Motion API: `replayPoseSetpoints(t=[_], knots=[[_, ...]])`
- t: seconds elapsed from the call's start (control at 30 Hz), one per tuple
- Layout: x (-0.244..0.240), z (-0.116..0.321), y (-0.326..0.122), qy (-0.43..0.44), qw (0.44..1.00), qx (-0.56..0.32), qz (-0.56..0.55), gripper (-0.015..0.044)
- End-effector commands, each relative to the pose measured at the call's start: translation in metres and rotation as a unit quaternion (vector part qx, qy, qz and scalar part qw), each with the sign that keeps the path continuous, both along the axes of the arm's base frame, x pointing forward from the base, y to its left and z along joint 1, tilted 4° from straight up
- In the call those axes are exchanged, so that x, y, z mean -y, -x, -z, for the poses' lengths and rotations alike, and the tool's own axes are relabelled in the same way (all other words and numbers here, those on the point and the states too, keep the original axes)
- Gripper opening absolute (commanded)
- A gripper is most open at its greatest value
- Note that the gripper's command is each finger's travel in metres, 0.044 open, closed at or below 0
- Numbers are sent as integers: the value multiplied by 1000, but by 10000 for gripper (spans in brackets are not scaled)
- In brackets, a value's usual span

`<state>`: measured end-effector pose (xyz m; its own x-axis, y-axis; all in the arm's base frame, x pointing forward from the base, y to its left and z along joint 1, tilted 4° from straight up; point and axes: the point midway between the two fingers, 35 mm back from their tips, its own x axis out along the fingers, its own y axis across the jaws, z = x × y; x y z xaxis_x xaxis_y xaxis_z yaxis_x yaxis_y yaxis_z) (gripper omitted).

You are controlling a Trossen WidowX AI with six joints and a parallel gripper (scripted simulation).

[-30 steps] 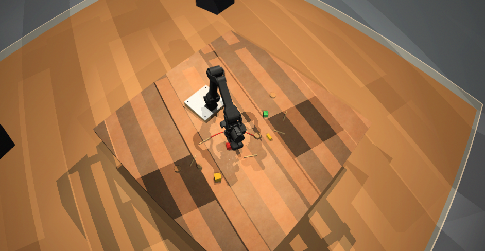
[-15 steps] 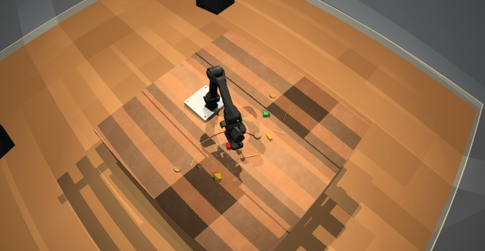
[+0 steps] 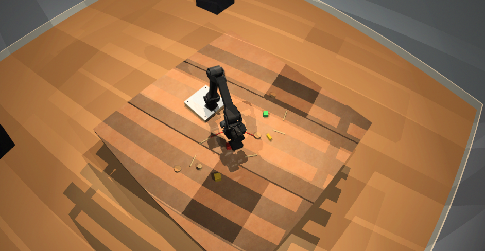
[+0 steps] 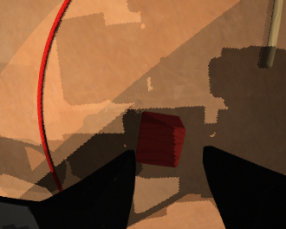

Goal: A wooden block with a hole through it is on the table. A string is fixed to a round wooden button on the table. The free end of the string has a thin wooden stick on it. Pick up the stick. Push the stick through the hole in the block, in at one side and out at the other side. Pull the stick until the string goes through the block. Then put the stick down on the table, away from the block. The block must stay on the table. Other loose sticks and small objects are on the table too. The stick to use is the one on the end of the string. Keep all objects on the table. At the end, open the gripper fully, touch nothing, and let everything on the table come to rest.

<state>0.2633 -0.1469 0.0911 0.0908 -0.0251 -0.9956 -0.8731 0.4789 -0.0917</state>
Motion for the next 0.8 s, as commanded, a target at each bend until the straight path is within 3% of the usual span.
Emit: replayPoseSetpoints(t=[0.0,0.17,0.63,0.7,0.77], knots=[[0,0,0,0,1000,0,0,113],[0,0,0,0,1000,0,0,0],[0,0,0,0,1000,0,0,0],[2,0,4,-3,999,1,39,52],[8,0,14,-13,989,3,146,105]])
